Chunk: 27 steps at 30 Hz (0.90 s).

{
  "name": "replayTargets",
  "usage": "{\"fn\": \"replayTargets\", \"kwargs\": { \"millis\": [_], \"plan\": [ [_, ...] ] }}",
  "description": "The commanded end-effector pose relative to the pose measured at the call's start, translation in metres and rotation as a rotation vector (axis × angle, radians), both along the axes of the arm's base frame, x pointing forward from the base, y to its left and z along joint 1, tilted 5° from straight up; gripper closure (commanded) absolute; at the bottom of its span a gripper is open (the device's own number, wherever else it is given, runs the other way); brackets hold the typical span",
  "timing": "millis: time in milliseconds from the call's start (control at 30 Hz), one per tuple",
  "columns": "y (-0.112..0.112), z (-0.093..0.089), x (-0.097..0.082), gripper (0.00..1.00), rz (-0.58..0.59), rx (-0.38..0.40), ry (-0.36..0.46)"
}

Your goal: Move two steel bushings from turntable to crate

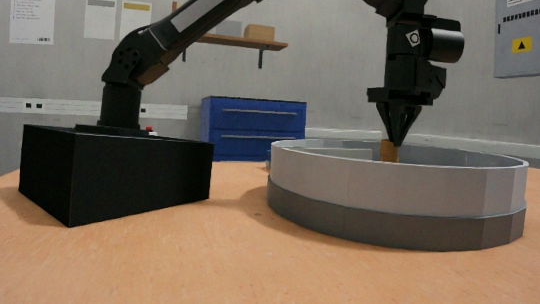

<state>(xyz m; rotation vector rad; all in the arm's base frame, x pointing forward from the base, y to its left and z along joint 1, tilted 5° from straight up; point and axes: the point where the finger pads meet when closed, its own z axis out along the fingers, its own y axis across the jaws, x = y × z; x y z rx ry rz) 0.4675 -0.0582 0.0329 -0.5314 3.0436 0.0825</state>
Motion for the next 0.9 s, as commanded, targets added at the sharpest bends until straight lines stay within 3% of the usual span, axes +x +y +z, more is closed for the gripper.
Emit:
{"fn": "replayTargets", "kwargs": {
  "millis": [0,867],
  "plan": [
    [0.0046,0.0087,0.009,1.0,0.007,-0.008,-0.024],
    [0.0012,0.0097,0.011,1.0,0.001,-0.009,-0.031]
  ]
}}
